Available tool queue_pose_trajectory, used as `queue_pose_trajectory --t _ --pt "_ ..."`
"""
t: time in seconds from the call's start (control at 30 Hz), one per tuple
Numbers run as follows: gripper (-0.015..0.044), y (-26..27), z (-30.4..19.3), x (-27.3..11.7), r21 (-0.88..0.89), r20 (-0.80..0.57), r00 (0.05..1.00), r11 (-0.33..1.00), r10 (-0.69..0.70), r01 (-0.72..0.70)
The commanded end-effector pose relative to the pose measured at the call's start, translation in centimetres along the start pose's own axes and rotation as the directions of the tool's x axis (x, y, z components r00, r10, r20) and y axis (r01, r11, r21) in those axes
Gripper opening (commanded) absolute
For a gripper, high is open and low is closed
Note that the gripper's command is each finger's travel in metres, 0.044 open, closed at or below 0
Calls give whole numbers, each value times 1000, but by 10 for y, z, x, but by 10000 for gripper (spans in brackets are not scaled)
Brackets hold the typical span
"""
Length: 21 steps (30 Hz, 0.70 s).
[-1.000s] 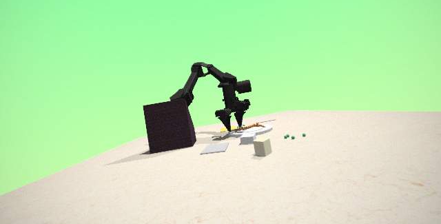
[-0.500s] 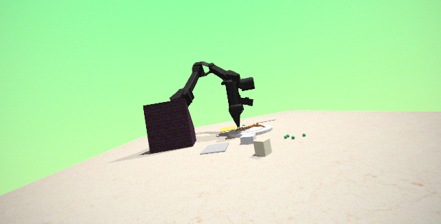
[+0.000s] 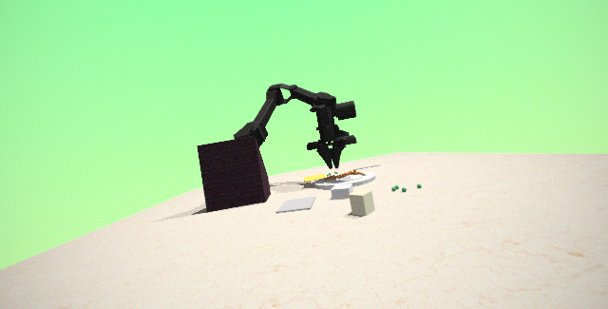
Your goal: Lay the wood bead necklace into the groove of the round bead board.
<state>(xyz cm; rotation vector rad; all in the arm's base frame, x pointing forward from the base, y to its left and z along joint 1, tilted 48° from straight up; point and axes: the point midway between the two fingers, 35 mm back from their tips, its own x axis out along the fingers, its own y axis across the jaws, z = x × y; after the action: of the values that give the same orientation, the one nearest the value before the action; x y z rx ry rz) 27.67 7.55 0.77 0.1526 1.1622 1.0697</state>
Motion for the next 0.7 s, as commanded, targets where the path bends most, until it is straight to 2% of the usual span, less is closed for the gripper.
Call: queue_pose_trajectory --t 0.0,0.27,0.47,0.5,0.67 --pt "120 -6 6 -7 -213 1 1000 977 -9 9" --pt "120 -6 6 -7 -213 1 1000 977 -9 9" --pt "120 -6 6 9 -213 2 1000 977 -9 9" --pt "120 -6 8 0 -217 4 1000 976 -12 13" --pt "120 -6 8 4 -217 4 1000 976 -12 13"
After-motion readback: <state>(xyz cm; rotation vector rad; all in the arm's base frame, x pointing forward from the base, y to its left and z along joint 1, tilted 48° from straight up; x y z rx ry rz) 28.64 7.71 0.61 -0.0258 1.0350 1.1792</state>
